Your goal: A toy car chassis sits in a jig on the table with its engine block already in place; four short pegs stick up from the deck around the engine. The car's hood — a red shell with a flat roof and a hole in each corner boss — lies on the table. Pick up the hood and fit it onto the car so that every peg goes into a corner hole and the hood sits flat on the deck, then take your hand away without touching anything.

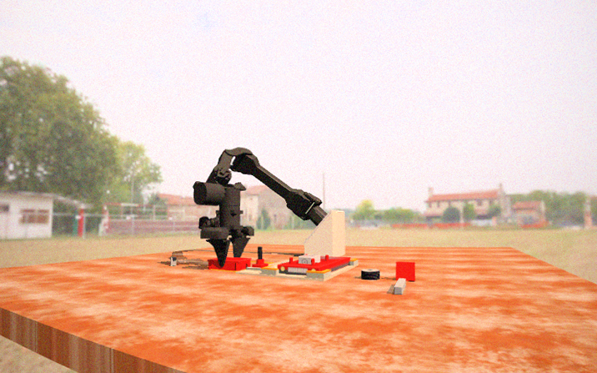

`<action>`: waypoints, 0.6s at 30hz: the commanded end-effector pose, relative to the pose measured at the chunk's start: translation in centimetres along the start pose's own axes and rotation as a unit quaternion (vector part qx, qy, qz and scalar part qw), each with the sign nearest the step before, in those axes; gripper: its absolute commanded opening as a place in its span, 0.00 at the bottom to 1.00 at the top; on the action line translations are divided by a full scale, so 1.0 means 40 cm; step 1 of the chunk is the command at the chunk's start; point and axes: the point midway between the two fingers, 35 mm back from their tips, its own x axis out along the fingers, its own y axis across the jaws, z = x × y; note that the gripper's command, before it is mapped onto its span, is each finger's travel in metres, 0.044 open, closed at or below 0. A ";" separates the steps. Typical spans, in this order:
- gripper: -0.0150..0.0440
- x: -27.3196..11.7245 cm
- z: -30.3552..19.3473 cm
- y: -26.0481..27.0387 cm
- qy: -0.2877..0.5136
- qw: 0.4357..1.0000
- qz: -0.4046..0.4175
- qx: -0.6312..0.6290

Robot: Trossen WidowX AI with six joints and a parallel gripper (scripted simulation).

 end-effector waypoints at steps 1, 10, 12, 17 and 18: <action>0.75 0.000 0.000 0.000 0.000 1.000 0.000 0.000; 0.45 -0.016 0.000 0.000 0.000 1.000 0.000 0.000; 0.36 -0.024 0.000 0.000 0.000 1.000 0.000 0.000; 0.25 -0.064 0.000 0.000 0.001 1.000 0.000 0.000; 0.25 -0.073 0.000 0.000 0.001 1.000 0.000 0.000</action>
